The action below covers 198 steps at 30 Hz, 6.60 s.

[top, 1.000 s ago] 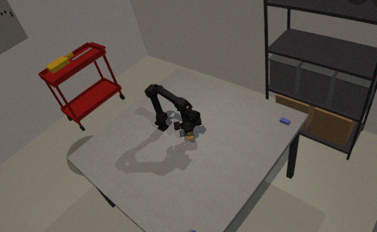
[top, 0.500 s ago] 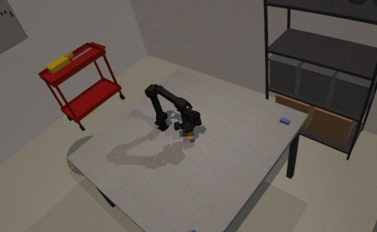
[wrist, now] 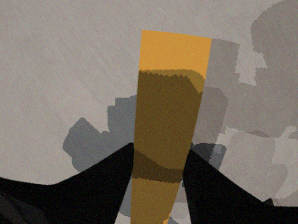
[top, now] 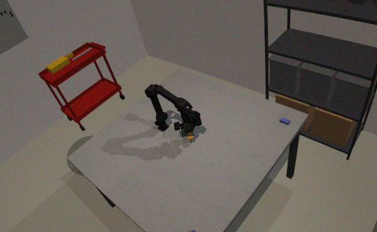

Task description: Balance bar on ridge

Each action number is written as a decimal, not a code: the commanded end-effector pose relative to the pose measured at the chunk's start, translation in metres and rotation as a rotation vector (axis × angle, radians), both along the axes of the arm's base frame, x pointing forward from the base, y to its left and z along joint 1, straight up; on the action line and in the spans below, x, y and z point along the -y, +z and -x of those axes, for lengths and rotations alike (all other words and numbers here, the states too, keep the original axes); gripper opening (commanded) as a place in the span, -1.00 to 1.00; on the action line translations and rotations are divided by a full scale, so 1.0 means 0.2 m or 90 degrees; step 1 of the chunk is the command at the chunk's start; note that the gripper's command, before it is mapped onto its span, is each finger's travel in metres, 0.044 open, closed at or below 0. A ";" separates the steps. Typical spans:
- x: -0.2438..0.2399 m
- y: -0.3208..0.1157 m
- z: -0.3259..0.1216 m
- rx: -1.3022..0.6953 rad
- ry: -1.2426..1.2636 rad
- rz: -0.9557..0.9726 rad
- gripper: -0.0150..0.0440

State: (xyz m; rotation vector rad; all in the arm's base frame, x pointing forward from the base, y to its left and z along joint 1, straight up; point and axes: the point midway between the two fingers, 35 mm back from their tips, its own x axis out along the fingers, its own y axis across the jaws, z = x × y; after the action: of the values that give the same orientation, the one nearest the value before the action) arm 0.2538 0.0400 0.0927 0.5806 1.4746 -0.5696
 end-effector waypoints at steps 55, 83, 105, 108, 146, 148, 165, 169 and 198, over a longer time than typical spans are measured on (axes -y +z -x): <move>0.00 -0.03 0.00 0.000 0.000 -0.002 -0.49; 0.00 -0.04 0.00 0.000 0.000 -0.002 -0.49; 0.00 -0.04 0.00 0.000 0.000 -0.002 -0.49; 0.00 -0.04 0.00 0.000 0.000 -0.002 -0.49; 0.00 -0.04 0.00 0.001 -0.001 -0.003 -0.49; 0.00 -0.04 0.00 0.001 -0.001 -0.003 -0.49; 0.00 -0.04 0.00 0.001 -0.001 -0.003 0.07; 0.00 -0.04 0.00 0.001 -0.001 -0.003 0.07; 0.00 -0.04 0.00 0.001 -0.001 -0.003 0.09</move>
State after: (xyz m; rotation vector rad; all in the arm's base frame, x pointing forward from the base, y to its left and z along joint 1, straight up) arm 0.2540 0.0403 0.0856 0.5854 1.4743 -0.5670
